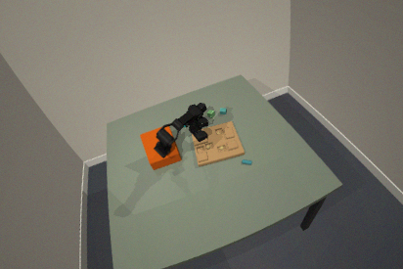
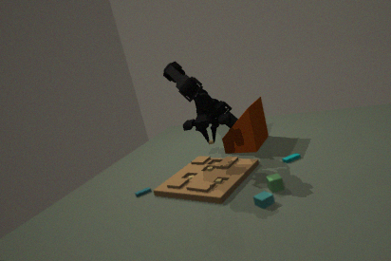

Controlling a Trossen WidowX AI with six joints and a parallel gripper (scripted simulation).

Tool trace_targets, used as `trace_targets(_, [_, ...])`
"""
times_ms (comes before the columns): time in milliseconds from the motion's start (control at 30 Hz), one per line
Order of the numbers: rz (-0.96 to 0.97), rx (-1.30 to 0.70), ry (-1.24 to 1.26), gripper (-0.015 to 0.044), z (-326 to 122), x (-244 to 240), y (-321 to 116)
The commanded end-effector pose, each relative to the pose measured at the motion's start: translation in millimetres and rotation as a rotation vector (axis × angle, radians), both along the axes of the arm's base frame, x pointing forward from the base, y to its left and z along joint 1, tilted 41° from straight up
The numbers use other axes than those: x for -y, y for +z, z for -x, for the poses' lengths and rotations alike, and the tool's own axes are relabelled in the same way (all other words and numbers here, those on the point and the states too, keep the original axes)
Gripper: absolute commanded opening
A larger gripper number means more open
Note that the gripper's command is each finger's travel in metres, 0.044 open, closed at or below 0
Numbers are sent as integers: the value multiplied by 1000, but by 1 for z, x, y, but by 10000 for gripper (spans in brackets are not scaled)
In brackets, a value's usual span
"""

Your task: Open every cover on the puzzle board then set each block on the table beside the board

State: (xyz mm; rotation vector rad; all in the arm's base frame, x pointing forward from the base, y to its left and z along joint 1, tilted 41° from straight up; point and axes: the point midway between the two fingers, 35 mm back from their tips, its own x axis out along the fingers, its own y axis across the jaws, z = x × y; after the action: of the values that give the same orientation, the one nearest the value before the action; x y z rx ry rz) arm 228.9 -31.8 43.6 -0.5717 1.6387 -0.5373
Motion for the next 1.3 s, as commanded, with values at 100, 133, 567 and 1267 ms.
trace_targets(100, [-9,7,-4,80,-19,-14,-5])
trace_targets(133, [-9,7,-4,80,-21,-16,-7])
trace_targets(567, [-15,10,-3,80,-54,-46,-25])
trace_targets(1267, [-19,13,-3,80,-94,-97,-70])
